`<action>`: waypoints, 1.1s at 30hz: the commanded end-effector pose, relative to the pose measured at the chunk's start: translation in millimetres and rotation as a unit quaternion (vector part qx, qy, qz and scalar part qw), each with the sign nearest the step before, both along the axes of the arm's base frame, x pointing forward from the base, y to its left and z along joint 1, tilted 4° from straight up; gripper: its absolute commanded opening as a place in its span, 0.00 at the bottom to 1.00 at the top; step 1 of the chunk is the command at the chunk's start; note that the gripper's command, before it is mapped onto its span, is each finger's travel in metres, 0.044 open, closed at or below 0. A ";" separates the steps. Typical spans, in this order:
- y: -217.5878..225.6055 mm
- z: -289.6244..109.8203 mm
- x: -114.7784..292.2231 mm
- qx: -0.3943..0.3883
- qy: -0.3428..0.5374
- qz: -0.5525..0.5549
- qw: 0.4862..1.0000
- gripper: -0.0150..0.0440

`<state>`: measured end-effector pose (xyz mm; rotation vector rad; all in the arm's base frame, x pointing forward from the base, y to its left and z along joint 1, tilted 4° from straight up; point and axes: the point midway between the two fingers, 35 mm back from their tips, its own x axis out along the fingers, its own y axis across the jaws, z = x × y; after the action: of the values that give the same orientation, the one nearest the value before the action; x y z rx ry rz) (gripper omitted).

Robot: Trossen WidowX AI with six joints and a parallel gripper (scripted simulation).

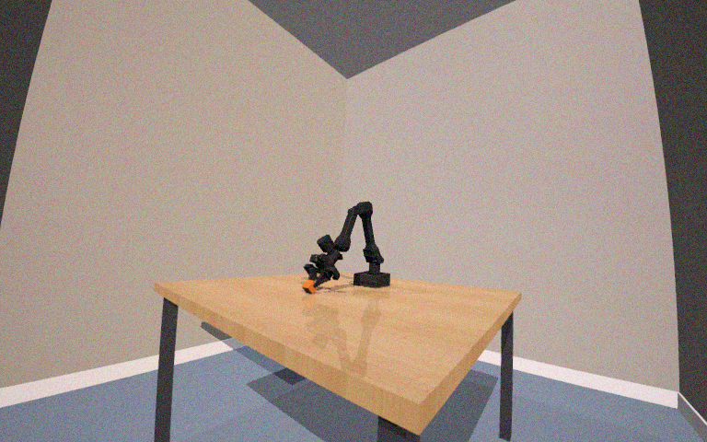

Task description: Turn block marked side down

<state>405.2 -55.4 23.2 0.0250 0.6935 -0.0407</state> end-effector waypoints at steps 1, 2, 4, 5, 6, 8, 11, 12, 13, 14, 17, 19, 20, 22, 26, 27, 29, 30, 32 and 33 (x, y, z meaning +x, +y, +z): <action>0.8 -8.7 -3.6 0.003 -0.026 -0.001 1.000 0.25; 0.9 -9.3 -4.1 0.002 -0.034 -0.001 0.999 0.25; 1.1 -10.0 -5.3 0.002 -0.049 -0.001 0.999 0.25; 1.3 -10.3 -6.0 0.001 -0.056 -0.001 0.998 0.25; 1.5 -10.4 -6.8 0.001 -0.063 -0.001 0.998 0.25; 1.8 -10.4 -8.7 0.000 -0.078 -0.001 0.997 0.25; 2.5 -9.7 -12.2 -0.001 -0.100 0.000 0.995 0.25; 2.8 -9.3 -13.5 -0.001 -0.107 0.000 0.994 0.25; 3.1 -8.7 -14.9 -0.002 -0.115 0.000 0.993 0.25; 3.3 -8.2 -16.1 -0.002 -0.120 0.000 0.993 0.25; 3.5 -7.8 -17.1 -0.002 -0.125 0.000 0.992 0.25; 3.5 -7.6 -17.2 -0.002 -0.126 0.000 0.992 0.25; 3.5 -6.8 -17.3 -0.003 -0.130 0.000 0.992 0.25; 3.5 -4.9 -17.8 -0.003 -0.138 0.000 0.990 0.25; 3.5 -4.7 -17.8 -0.003 -0.139 0.000 0.990 0.25; 3.5 -4.7 -17.8 -0.003 -0.139 0.000 0.990 0.25; 3.5 -4.7 -17.8 -0.003 -0.139 0.000 0.990 0.25; 3.5 -4.7 -17.8 -0.003 -0.139 0.000 0.990 0.25; 3.5 -4.7 -17.8 -0.003 -0.139 0.000 0.990 0.25; 3.5 -4.7 -17.8 -0.003 -0.139 0.000 0.990 0.25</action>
<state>387.3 -52.4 18.0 0.0193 0.4194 -0.0418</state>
